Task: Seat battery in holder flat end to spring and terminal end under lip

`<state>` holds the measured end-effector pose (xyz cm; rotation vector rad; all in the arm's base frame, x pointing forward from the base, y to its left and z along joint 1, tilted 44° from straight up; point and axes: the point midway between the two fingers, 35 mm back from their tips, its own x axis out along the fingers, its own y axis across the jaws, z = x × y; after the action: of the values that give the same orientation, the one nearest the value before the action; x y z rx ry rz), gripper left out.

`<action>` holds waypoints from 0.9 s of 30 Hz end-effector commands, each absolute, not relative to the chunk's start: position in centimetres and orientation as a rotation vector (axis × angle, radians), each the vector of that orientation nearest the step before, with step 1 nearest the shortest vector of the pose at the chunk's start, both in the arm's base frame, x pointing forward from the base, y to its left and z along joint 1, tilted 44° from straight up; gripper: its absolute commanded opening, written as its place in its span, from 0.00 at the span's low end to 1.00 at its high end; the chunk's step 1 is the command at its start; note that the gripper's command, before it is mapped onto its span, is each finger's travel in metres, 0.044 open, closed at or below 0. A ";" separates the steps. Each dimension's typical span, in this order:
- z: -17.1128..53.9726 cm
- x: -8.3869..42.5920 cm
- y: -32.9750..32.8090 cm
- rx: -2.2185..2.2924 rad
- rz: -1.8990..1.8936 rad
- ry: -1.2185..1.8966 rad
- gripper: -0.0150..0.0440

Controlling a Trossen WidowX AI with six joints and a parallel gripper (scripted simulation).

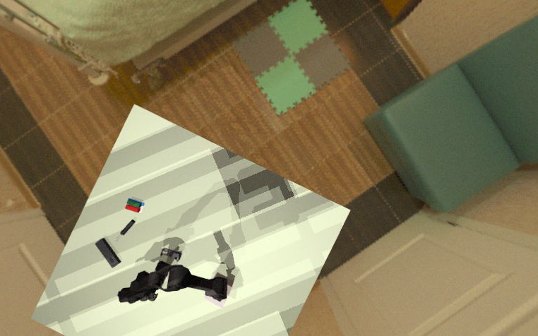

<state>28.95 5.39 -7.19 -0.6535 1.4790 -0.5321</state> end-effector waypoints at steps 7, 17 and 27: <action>-8.2 29.2 6.8 -0.639 -0.530 1.473 0.25; -9.3 29.1 8.0 -0.638 -0.530 1.473 0.25; -10.5 28.9 9.2 -0.638 -0.530 1.473 0.25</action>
<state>28.72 8.68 -10.18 -0.6505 1.4760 -0.5307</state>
